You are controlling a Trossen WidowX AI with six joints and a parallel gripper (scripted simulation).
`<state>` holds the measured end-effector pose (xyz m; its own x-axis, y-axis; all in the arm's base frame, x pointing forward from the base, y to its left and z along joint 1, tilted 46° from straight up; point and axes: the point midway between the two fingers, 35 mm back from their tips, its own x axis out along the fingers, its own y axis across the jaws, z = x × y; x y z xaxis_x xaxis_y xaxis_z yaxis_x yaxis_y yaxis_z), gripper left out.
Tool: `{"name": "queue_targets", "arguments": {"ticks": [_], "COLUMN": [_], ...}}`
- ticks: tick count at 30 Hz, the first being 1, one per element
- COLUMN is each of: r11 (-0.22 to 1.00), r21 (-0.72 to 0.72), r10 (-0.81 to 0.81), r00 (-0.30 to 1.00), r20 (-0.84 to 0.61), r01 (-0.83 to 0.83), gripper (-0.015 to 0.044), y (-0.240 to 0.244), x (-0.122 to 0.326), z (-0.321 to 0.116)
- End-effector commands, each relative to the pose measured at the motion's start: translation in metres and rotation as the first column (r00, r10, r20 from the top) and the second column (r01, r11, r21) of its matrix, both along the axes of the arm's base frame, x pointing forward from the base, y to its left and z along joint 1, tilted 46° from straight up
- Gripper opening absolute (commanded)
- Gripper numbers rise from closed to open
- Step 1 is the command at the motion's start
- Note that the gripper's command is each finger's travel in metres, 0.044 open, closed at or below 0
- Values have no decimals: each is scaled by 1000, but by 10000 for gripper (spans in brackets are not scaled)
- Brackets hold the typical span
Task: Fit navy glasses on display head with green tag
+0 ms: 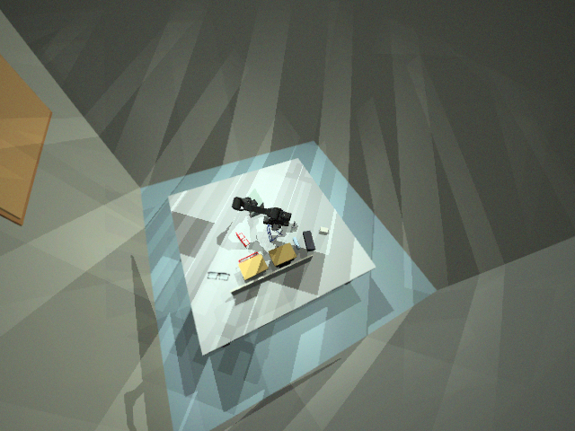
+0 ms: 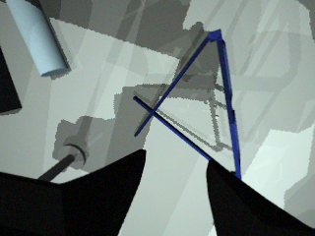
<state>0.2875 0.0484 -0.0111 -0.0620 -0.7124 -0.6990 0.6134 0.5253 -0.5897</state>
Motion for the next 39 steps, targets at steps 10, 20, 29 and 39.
{"name": "queue_targets", "arguments": {"ticks": [10, 20, 29, 39], "r11": [969, 969, 968, 968], "r21": [47, 47, 49, 49], "r10": [248, 248, 249, 250], "r00": [936, 936, 936, 936], "r20": [-250, -250, -250, -249], "r01": [-244, -244, -245, -245], "gripper": [174, 120, 120, 120], "y": [-39, -39, -48, -61], "x": [-40, -40, -40, -40], "z": [13, 13, 5, -5]}}
